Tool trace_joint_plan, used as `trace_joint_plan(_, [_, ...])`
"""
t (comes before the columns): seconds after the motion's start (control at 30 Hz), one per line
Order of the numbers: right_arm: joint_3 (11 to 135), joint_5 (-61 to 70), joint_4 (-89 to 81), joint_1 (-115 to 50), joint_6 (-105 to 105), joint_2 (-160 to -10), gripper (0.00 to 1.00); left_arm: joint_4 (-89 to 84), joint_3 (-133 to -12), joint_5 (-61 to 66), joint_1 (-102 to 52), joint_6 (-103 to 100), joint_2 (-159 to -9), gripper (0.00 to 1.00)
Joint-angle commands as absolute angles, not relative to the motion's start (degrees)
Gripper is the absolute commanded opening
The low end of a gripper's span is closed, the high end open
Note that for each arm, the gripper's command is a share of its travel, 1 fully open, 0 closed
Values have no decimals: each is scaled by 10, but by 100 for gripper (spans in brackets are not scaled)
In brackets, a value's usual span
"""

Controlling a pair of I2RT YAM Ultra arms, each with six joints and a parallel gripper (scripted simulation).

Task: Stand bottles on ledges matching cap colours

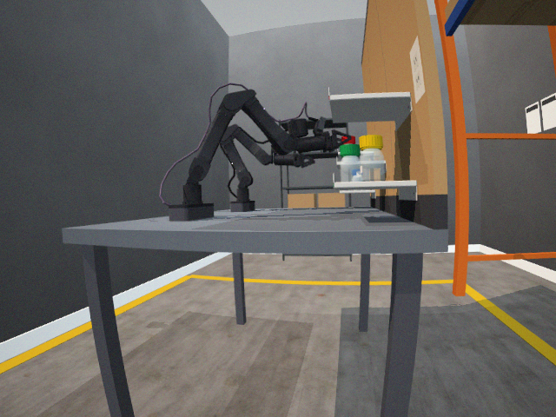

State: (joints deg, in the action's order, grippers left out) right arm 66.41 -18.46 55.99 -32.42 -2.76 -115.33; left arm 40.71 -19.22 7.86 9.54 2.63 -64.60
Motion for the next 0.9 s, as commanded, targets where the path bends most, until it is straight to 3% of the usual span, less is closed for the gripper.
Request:
trace_joint_plan(0.0, [690, -176, 551, -319, -23, -1152, 81, 415, -195, 74, 91, 26, -648, 100])
trace_joint_plan(0.3, [690, -176, 557, -320, -23, -1149, 81, 415, -195, 74, 91, 26, -648, 100])
trace_joint_plan(0.33, [690, -176, 557, -320, -23, -1149, 72, 415, -195, 74, 91, 26, -648, 100])
trace_joint_plan(0.87, [682, -176, 562, -321, -24, -1143, 55, 415, -195, 74, 91, 26, -648, 100])
